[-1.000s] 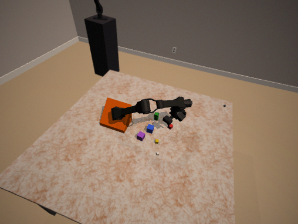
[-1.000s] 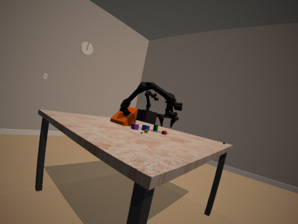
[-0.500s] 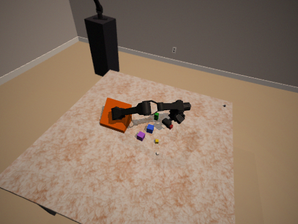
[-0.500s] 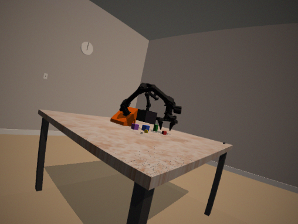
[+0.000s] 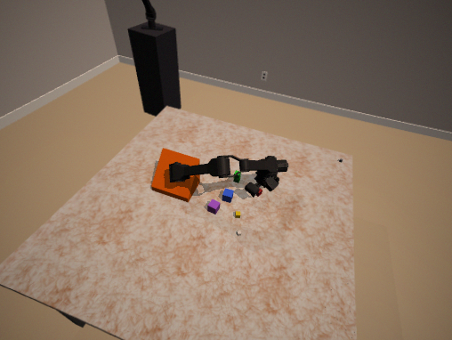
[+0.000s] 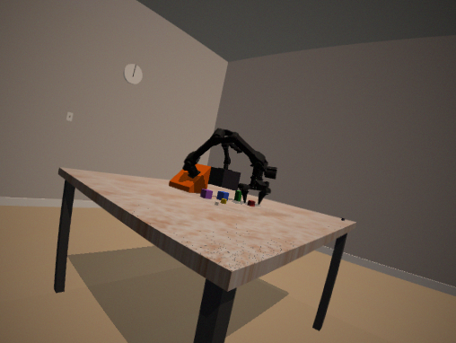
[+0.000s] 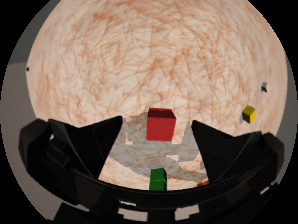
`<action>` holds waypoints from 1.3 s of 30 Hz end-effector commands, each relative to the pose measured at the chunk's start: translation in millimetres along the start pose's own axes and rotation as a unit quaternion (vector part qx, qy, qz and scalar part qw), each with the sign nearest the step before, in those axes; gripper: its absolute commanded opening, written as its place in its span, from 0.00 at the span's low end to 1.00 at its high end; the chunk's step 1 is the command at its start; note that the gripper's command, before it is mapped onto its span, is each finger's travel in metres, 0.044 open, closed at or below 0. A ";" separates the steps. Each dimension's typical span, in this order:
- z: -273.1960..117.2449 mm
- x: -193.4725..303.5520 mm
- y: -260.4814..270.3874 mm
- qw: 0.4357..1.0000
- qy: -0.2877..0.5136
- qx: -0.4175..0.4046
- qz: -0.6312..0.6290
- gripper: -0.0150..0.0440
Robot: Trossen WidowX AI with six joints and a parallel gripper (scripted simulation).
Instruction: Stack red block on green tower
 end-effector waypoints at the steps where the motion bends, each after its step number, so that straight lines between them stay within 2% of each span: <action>1: 4.9 1.2 -1.9 1.000 0.001 0.004 -0.003 1.00; 14: 3.7 1.3 -1.9 1.000 0.001 0.004 -0.003 1.00; 26: 3.7 1.3 -1.9 1.000 0.001 0.004 -0.003 0.47; 32: 3.7 1.3 -1.9 1.000 0.001 0.004 -0.003 0.40; 35: -3.6 1.1 -1.4 1.000 0.001 0.004 -0.003 0.26; 39: -25.9 1.1 -0.6 1.000 0.001 0.004 -0.003 0.25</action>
Point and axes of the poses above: the point midway between the two fingers, 35 mm back from their tips, its own z axis out along the fingers, its own y axis across the jaws, x = y × z, the point moved 7 cm from there along -z, back along the fingers, and after that the axes turned 11 degrees about z, right-handed, at the moved point
